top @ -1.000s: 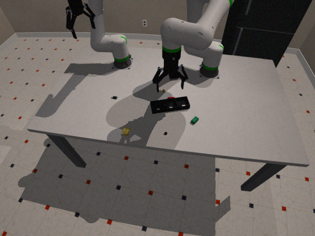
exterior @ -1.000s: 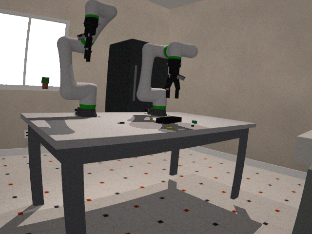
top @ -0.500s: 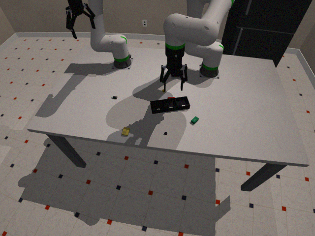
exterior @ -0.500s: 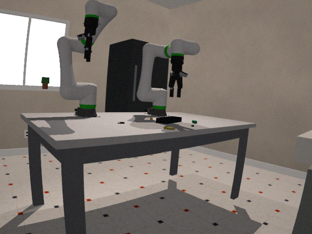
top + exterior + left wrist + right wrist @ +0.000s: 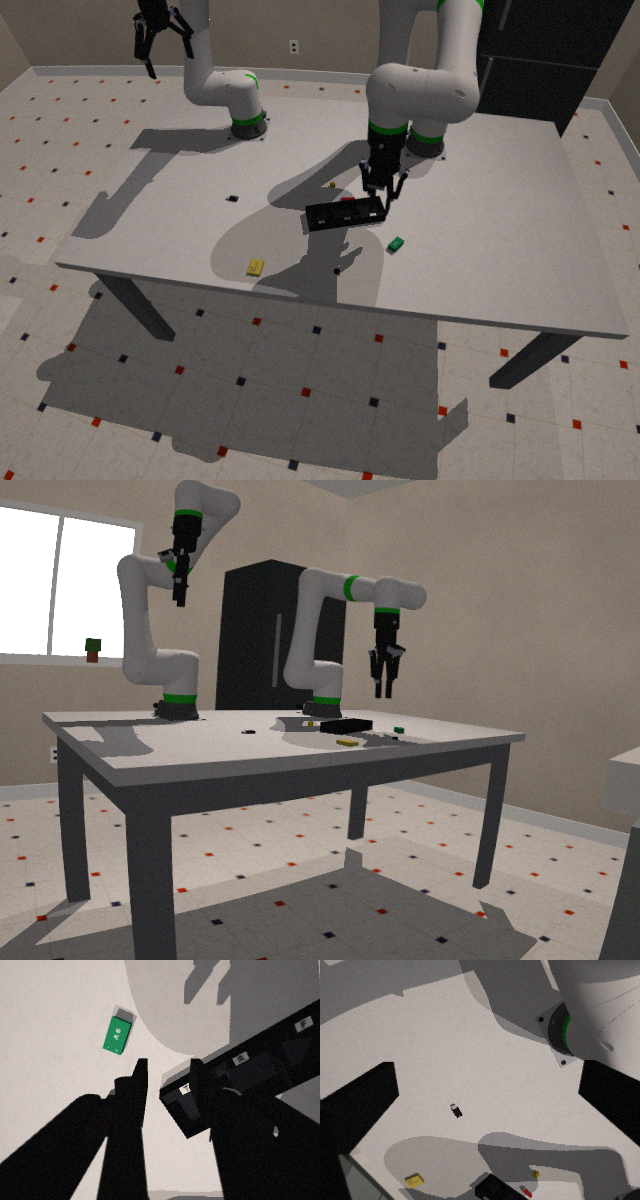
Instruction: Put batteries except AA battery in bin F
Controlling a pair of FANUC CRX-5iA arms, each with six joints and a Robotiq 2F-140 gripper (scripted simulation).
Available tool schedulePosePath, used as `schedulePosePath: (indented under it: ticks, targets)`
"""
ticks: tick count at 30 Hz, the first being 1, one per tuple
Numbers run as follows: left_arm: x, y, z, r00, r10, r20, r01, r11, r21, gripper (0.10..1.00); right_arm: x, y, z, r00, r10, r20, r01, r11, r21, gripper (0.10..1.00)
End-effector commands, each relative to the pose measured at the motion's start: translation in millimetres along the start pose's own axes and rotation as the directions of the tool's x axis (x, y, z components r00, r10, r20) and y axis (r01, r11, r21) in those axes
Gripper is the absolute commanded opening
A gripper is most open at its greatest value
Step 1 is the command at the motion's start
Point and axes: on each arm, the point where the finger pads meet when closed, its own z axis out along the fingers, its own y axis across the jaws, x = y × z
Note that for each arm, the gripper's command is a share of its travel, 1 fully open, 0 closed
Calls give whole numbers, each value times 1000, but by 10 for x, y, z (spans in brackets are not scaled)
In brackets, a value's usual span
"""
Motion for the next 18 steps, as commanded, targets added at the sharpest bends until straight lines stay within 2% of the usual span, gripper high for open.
schedulePosePath:
  ticks: [1, 6, 8, 9, 18]
  targets:
    - [85, -328, 195, 988, 156, -9, -156, 988, -12, 327, 1, -2, -4, 1000, 0, 0, 0, 1000, 1, 1000]
    - [158, -678, 410, 953, 302, -14, -303, 953, -18, 327, 1, -2, -4, 1000, 0, 0, 0, 1000, 1, 1000]
    - [158, -678, 410, 953, 302, -14, -303, 953, -18, 327, 1, -2, -4, 1000, 0, 0, 0, 1000, 1, 1000]
    - [170, -727, 431, 929, 369, -21, -369, 929, -27, 327, 1, -2, -4, 1000, 0, 0, 0, 1000, 1, 1000]
    - [178, -732, 431, 929, 369, -21, -369, 929, -27, 327, 1, -2, -4, 1000, 0, 0, 0, 1000, 1, 1000]
